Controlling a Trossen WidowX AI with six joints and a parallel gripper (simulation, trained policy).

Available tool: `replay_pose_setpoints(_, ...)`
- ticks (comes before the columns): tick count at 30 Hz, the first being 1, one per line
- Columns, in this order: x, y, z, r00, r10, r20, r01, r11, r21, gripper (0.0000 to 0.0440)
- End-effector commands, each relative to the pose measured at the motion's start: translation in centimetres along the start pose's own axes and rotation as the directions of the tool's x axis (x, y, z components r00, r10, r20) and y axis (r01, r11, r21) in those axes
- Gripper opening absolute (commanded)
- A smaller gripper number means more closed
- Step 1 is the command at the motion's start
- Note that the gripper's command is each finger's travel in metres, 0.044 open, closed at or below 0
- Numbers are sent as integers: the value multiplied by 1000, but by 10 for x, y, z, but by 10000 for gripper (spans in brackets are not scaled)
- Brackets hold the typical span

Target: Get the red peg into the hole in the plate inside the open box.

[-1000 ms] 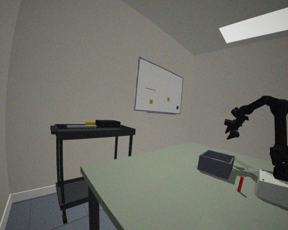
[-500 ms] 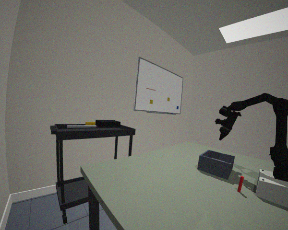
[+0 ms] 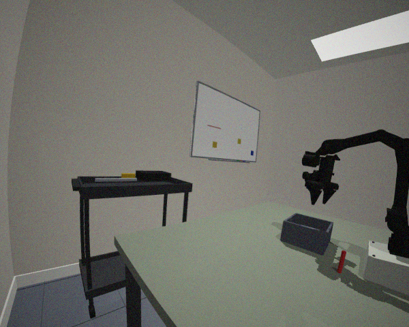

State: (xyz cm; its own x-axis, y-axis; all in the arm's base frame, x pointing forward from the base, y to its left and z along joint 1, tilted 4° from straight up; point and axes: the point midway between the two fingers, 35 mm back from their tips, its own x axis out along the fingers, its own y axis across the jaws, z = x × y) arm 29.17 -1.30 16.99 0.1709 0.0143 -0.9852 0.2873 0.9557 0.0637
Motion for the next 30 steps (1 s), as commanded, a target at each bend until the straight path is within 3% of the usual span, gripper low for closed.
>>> replay_pose_setpoints(1,0,13,-20,998,-26,-54,30,997,74,440)
replay_pose_setpoints(14,8,54,-96,960,-150,-234,214,936,278,440)
replay_pose_setpoints(30,40,82,-159,907,-292,-304,391,852,349,440)
